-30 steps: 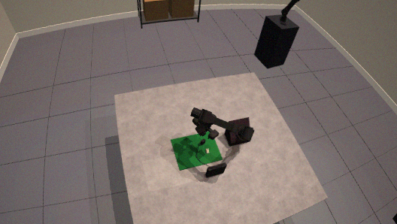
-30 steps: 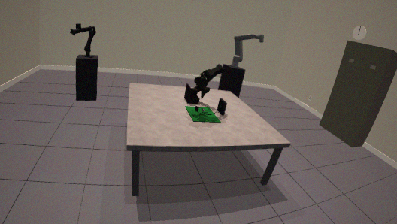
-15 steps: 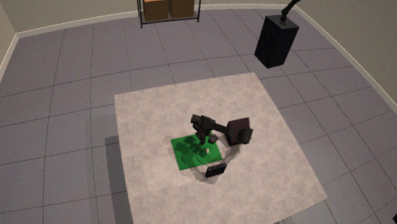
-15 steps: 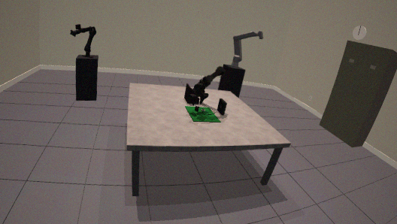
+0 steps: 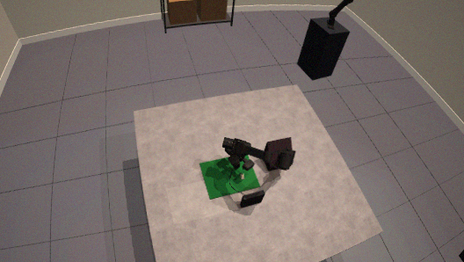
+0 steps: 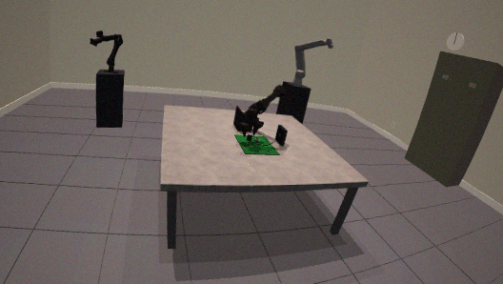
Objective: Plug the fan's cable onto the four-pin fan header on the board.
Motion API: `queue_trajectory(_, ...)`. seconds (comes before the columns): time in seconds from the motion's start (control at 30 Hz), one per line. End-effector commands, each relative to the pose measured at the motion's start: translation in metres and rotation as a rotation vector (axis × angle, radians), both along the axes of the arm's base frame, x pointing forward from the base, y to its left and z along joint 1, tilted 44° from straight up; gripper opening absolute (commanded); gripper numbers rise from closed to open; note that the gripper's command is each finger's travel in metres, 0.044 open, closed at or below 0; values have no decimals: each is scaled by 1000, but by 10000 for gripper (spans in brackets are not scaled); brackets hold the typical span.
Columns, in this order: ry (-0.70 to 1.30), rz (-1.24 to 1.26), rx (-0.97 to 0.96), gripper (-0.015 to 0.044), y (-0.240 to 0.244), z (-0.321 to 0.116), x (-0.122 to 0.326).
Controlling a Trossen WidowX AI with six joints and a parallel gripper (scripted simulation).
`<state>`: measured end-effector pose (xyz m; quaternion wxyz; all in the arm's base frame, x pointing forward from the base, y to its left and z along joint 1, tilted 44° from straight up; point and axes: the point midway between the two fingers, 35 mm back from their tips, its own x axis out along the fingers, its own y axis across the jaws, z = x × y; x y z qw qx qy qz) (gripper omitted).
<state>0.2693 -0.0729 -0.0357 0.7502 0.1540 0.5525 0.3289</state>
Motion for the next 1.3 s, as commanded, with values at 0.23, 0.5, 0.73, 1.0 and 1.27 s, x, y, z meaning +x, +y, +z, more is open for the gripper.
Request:
queue_trajectory(0.23,10,-3,12,440,15,-14,1)
queue_trajectory(0.5,3,2,5,414,15,-14,2)
queue_trajectory(0.73,3,2,5,230,15,-14,2)
queue_trajectory(1.0,3,2,5,20,15,-14,2)
queue_trajectory(1.27,11,-3,10,0,-18,20,-6)
